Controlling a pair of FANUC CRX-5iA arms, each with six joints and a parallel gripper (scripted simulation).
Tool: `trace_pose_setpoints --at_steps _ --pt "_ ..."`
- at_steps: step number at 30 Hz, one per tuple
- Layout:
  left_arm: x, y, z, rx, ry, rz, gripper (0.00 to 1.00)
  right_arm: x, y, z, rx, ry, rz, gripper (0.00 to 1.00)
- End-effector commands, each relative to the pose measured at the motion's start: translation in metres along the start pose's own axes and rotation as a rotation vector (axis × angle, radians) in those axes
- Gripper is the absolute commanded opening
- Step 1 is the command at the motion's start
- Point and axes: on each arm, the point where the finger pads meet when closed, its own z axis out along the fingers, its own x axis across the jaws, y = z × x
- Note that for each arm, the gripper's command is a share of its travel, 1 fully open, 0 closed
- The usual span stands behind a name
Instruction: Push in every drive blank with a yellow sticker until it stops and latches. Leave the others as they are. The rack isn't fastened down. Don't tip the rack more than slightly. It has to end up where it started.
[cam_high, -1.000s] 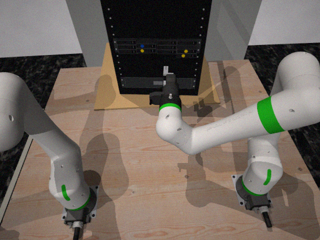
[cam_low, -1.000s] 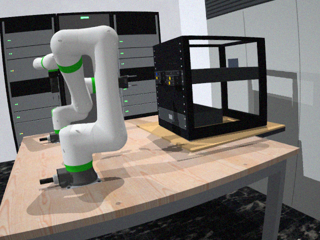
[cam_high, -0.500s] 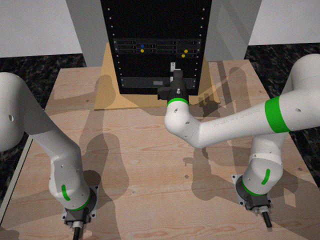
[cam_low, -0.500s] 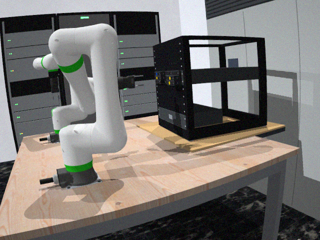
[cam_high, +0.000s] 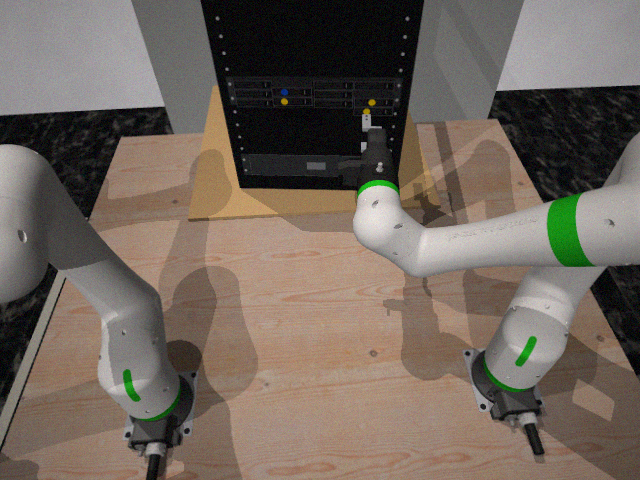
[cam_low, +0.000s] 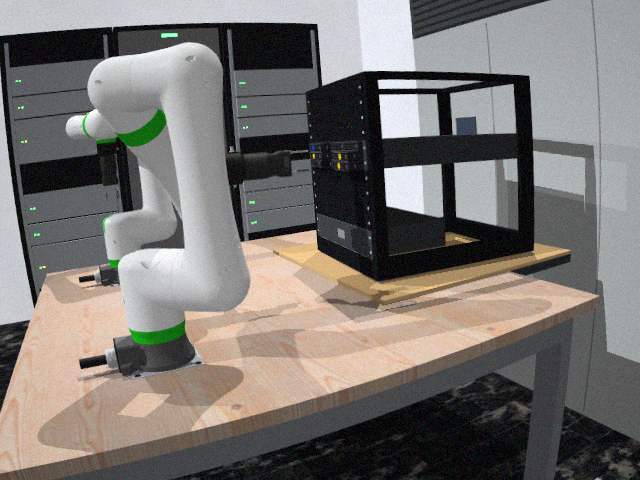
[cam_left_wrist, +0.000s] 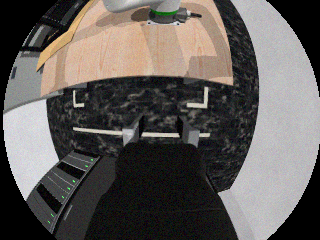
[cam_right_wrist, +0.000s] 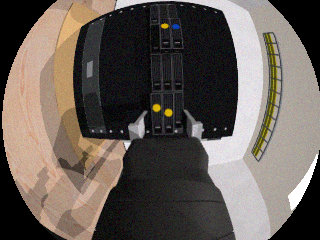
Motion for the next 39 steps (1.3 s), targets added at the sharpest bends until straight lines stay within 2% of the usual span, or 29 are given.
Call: trace_pose_setpoints --at_steps 1,15,39 --pt "0.0 0.0 -0.001 -0.002 0.0 0.0 1.0 0.001 0.016 0.021 0.011 0.006 0.004 1.0" --pt "0.0 0.0 -0.001 -0.002 0.0 0.0 1.0 -0.001 0.042 0.049 0.011 0.006 0.004 1.0" --pt "0.0 0.0 -0.001 -0.002 0.0 0.0 1.0 -0.001 0.044 0.051 0.011 0.006 0.004 1.0"
